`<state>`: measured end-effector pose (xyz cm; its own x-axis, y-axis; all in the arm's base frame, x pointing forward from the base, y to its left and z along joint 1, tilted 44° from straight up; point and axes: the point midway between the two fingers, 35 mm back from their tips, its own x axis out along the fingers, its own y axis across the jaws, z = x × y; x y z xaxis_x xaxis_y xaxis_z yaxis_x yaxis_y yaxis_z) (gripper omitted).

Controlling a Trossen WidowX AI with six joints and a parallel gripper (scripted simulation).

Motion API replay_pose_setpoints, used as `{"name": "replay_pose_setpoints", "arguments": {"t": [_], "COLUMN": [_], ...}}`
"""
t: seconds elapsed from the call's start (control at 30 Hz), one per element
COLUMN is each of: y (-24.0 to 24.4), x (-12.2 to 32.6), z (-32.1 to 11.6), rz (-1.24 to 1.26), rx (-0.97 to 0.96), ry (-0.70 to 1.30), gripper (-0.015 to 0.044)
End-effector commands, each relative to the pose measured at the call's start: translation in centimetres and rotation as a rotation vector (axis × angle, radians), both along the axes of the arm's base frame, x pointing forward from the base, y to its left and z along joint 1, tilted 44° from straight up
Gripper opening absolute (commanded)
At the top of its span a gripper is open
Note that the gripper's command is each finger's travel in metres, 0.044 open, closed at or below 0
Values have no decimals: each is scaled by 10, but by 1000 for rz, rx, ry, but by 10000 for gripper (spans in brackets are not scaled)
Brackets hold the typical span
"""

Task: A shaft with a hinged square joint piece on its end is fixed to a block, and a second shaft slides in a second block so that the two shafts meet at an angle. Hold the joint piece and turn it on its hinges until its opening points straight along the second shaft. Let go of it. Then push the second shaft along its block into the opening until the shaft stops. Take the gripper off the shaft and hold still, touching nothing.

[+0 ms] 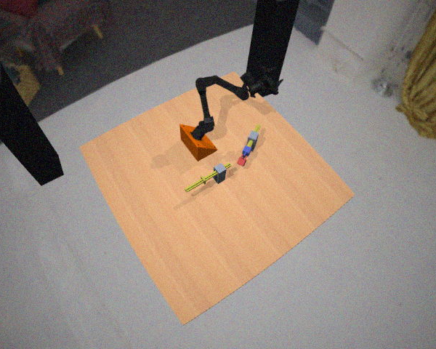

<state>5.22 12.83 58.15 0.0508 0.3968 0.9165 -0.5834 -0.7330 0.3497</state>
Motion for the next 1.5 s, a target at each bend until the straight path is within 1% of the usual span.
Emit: {"name": "replay_pose_setpoints", "arguments": {"t": [0.0, 0.03, 0.1, 0.3, 0.63, 1.1, 1.23, 1.37, 1.47], "y": [0, 0, 4, 36, 53, 94, 86, 86, 88], "x": [0, 0, 3, 32, 70, 151, 173, 188, 203], "z": [0, 0, -1, -15, -31, -94, -106, -119, -137], "rz": [0, 0, -15, -142, -269, -513, -605, -647, -672], "rx": [0, 0, -17, -170, -274, -673, -714, -782, -872], "ry": [0, 0, 3, 25, 73, 139, 176, 192, 203], "gripper": [426, 440, 440, 440, 440, 440, 440, 440, 440]}}
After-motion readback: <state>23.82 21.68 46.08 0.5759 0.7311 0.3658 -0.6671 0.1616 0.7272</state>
